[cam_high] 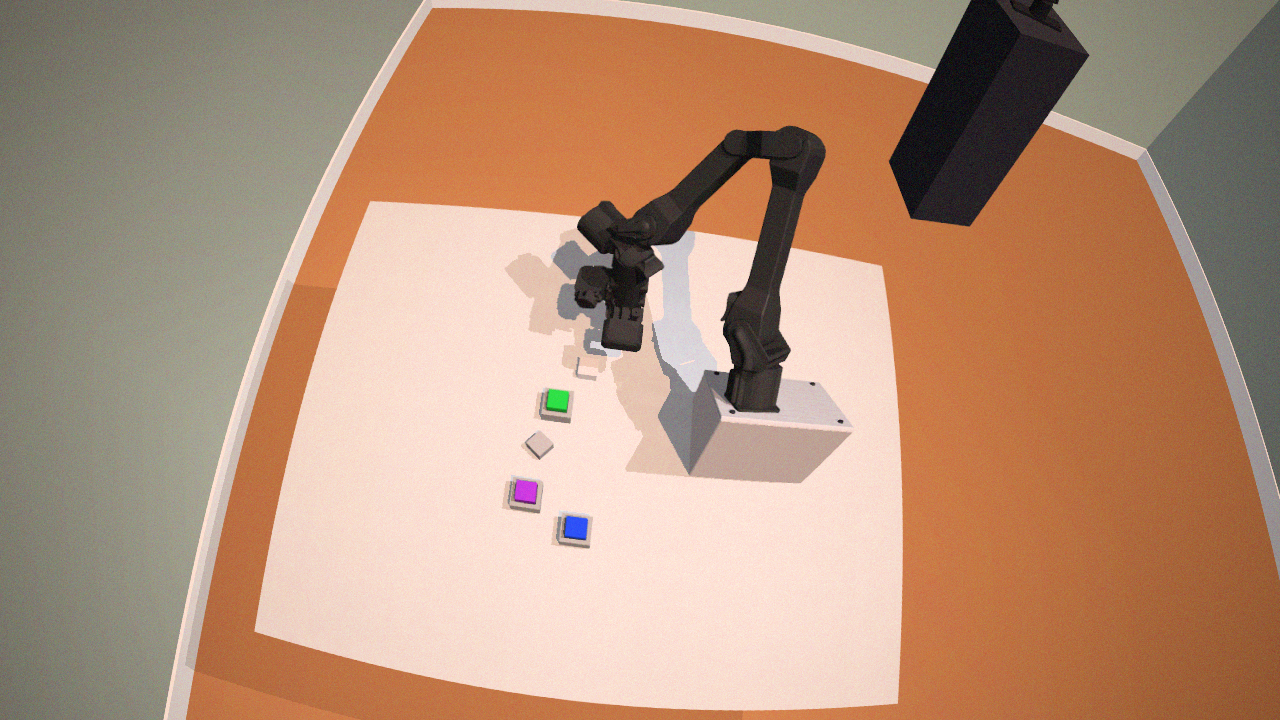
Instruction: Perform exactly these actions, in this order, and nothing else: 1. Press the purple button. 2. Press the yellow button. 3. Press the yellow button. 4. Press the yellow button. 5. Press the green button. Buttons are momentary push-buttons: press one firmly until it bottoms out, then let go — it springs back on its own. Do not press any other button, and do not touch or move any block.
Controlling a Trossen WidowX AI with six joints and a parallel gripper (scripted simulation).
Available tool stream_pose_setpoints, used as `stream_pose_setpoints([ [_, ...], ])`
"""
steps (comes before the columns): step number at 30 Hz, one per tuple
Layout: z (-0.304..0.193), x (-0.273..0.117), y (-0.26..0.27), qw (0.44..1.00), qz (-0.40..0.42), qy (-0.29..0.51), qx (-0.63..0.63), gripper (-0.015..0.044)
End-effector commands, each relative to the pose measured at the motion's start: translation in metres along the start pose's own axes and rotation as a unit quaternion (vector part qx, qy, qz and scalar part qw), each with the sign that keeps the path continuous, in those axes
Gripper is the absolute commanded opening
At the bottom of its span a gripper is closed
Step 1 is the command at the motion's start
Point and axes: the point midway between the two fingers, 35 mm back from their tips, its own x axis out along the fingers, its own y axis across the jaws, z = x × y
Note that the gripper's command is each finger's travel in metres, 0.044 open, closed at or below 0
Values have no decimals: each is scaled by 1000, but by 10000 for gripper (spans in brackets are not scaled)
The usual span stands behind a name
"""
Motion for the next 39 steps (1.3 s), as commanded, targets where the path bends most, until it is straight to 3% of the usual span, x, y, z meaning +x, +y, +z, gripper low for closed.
stream_pose_setpoints([
  [1, -1, 1, 2, 1000, 3, 0, -3, 20],
  [5, 0, -2, 0, 1000, 0, 0, 0, 20],
  [10, -1, -33, 1, 1000, 4, 0, -2, 20],
  [39, -1, 1, 2, 1000, 3, 0, -3, 20],
])
